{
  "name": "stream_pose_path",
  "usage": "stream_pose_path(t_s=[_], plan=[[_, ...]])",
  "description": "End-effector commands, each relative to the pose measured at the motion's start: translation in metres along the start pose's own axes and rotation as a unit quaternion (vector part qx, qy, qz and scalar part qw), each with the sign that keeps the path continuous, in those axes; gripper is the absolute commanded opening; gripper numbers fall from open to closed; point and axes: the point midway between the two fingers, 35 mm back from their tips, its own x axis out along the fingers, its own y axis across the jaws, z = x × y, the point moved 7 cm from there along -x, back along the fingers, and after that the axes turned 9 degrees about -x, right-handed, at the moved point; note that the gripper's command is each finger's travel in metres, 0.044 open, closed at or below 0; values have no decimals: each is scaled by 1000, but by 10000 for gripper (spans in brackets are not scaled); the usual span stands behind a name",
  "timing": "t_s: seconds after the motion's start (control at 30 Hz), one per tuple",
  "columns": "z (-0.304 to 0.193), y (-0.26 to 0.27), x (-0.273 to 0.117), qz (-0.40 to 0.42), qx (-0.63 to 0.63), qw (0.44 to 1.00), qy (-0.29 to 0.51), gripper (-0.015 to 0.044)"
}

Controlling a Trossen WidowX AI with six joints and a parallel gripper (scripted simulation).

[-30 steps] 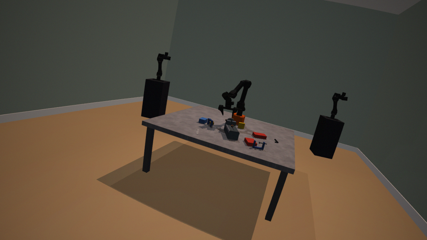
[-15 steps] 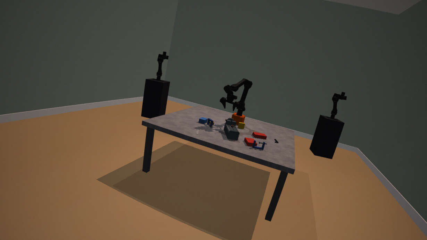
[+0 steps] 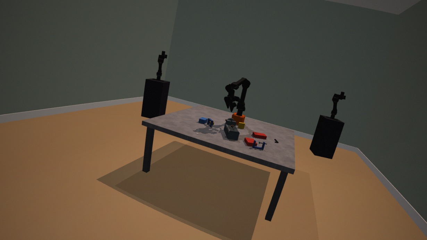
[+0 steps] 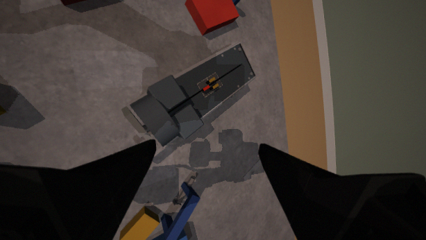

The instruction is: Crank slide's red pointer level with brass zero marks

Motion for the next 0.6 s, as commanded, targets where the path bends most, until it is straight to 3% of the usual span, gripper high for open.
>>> stream_pose_path(t_s=[0.0,0.27,0.57], plan=[[6,-11,4,16,-81,997,9,440],[24,-33,15,60,-279,958,19,440],[47,-53,29,112,-490,864,15,440]])
